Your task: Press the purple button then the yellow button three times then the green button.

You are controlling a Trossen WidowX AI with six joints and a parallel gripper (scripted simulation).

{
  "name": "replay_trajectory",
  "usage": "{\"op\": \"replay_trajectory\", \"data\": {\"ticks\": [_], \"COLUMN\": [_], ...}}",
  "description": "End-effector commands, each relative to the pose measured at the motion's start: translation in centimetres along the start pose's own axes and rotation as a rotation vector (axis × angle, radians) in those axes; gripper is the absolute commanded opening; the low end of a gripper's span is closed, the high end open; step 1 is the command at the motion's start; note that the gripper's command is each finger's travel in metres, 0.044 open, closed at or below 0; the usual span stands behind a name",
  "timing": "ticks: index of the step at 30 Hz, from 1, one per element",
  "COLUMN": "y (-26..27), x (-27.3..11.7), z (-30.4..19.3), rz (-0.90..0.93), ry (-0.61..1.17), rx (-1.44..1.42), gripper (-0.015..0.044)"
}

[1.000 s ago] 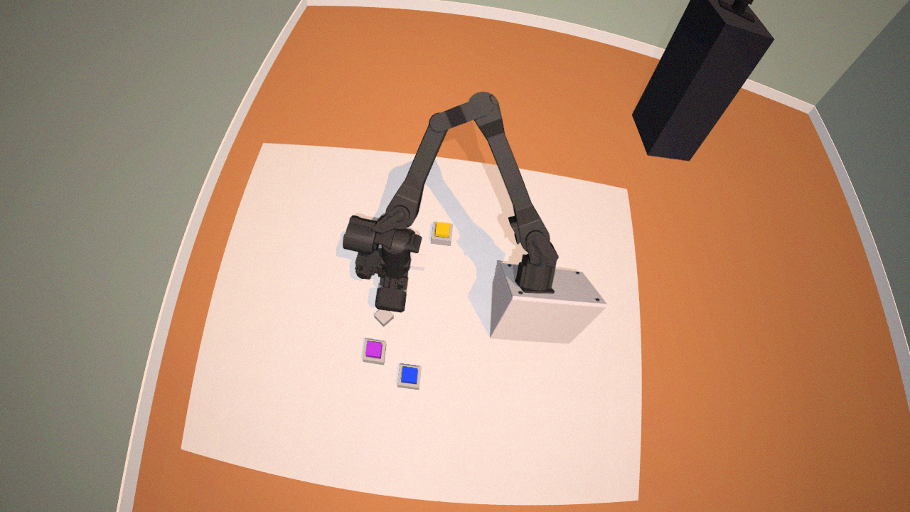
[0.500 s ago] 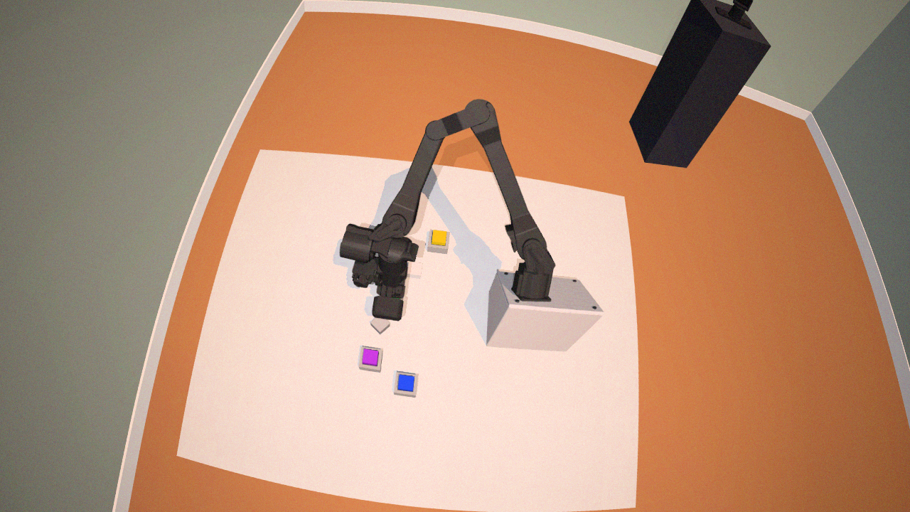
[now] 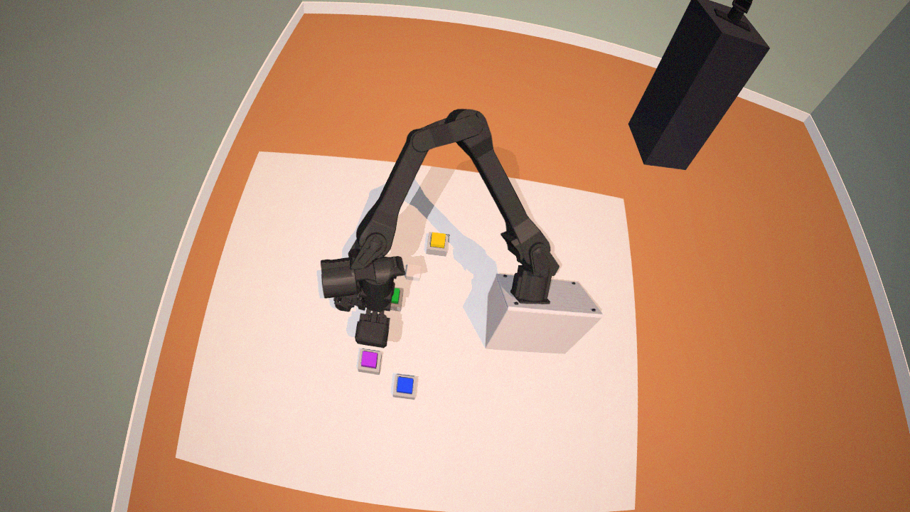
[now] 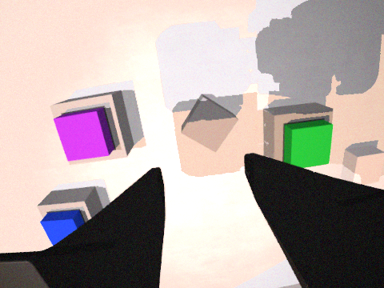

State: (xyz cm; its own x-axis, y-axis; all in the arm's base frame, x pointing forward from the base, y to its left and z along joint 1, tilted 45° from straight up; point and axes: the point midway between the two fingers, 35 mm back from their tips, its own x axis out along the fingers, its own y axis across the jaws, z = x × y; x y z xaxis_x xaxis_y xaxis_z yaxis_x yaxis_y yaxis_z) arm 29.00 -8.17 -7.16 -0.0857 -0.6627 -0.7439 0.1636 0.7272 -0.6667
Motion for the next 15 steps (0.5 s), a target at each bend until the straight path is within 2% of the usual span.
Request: {"op": "replay_trajectory", "data": {"ticks": [1,6,8,15], "y": [6.6,14.6,16.5,16.7], "x": [-1.5,-3.0,-3.3,-3.3], "z": [-0.9,-4.1,-5.3,-5.5], "rz": [0.015,-0.017,-0.034,-0.037], "ry": [0.011,0.019,0.018,0.018], "rx": [-0.016,-0.009,-0.004,-0.003], "gripper": [0.0283,0.04,0.04,0.04]}}
